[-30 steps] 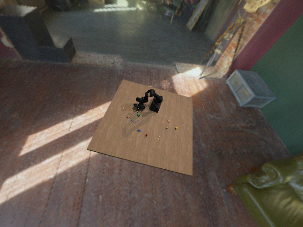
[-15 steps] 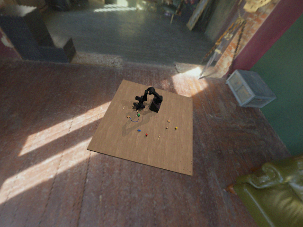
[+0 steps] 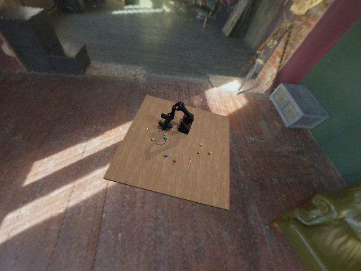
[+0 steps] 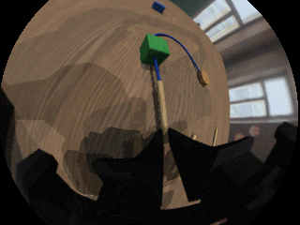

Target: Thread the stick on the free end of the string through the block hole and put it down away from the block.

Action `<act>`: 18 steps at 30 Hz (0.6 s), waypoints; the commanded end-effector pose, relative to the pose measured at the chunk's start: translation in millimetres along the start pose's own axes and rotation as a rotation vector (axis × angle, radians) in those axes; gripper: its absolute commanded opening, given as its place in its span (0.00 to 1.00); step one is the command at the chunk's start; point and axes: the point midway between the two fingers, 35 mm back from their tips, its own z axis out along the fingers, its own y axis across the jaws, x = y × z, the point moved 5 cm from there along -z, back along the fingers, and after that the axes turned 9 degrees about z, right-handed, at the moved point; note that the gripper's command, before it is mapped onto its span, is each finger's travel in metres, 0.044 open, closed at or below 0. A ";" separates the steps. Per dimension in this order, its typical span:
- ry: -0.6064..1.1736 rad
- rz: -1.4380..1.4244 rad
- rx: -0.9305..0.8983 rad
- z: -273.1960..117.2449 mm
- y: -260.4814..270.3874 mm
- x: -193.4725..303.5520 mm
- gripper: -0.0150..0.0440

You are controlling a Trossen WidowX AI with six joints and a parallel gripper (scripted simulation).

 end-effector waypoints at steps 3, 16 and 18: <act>0.010 0.003 -0.028 1.9 -5.8 4.5 0.25; 0.040 0.064 -0.201 12.1 -17.6 13.2 0.25; 0.044 0.073 -0.228 13.0 -19.4 14.0 0.25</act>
